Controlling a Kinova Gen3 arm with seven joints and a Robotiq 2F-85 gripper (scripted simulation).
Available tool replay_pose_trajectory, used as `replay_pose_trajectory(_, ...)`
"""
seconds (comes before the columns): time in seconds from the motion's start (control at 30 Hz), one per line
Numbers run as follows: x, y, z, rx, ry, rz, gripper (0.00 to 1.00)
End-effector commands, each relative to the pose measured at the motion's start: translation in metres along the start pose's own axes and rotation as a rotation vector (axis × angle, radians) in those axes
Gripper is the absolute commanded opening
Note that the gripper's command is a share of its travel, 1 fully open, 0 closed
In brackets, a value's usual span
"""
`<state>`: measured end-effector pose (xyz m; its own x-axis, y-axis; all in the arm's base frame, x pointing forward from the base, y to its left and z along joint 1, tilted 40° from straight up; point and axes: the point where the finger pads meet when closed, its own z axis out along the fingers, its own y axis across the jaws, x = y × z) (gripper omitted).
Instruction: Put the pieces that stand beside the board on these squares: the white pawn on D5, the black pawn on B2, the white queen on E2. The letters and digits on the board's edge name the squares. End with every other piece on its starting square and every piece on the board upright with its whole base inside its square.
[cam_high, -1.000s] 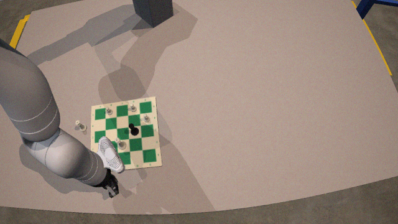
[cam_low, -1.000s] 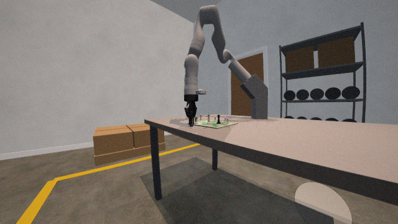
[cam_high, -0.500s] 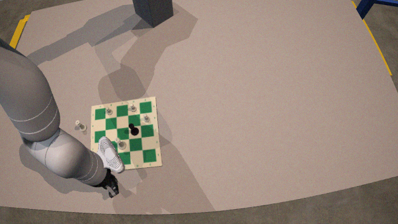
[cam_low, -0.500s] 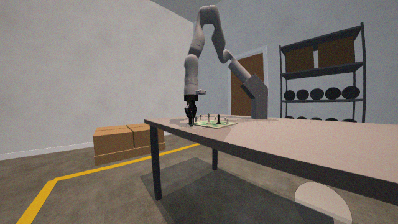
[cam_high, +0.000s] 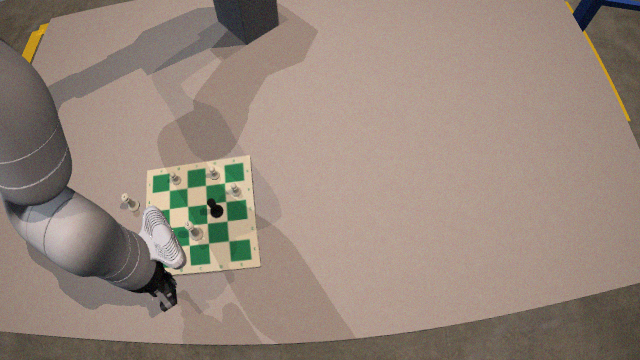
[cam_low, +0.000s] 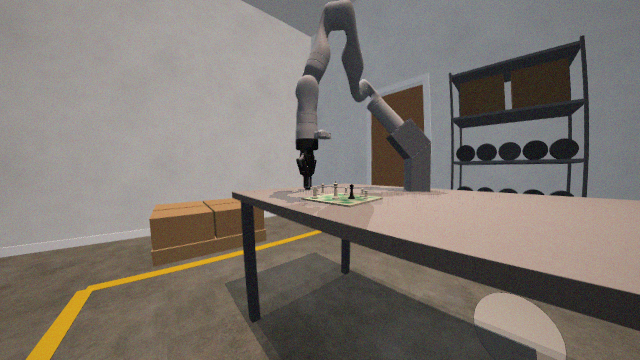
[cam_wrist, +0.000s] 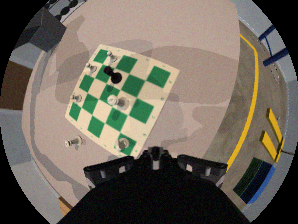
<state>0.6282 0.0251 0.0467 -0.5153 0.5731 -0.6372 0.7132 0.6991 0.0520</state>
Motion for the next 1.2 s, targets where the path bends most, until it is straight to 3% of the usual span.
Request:
replay_pose_trajectory(0.0,0.004,0.011,-0.03,-0.023,0.001,-0.006,0.0)
replay_pose_trajectory(0.2,0.004,0.01,-0.055,-0.023,0.001,-0.006,0.0)
replay_pose_trajectory(0.7,0.007,0.007,-0.056,-0.028,0.004,0.02,0.0)
replay_pose_trajectory(0.9,0.028,-0.021,-0.056,-0.05,0.021,0.226,0.0)
replay_pose_trajectory(0.97,0.028,-0.021,-0.056,-0.05,0.021,0.226,0.0)
replay_pose_trajectory(1.17,0.047,-0.067,-0.061,-0.03,0.012,0.447,0.0)
